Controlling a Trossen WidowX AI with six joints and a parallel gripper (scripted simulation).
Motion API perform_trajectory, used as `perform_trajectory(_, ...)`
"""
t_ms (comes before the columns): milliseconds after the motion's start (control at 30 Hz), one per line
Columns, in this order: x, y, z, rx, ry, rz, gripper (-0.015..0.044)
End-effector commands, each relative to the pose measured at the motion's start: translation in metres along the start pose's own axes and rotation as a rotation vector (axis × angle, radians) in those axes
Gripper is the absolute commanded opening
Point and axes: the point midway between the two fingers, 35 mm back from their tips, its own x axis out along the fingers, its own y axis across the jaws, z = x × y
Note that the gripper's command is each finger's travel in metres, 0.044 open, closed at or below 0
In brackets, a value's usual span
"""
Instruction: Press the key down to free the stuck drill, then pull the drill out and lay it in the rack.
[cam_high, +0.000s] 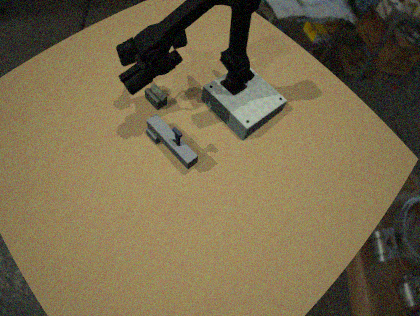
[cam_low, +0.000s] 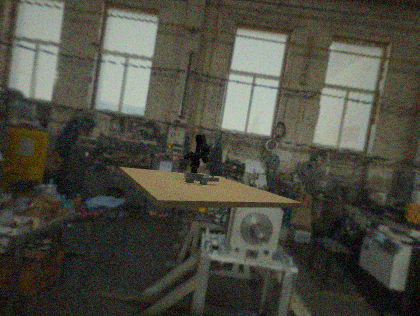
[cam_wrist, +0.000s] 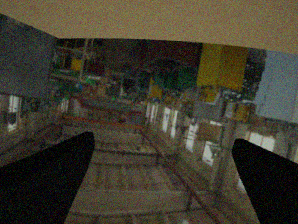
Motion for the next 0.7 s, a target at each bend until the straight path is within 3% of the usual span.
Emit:
perform_trajectory(0,0.000,0.000,0.000,0.000,0.000,0.000,0.0374)
perform_trajectory(267,-0.001,0.000,0.001,0.015,-0.010,-0.001,0.0164)
perform_trajectory(467,-0.046,-0.013,0.046,0.463,-0.358,0.025,0.0006)
perform_trajectory(667,-0.122,-0.021,0.090,0.859,-0.765,0.207,0.0000)
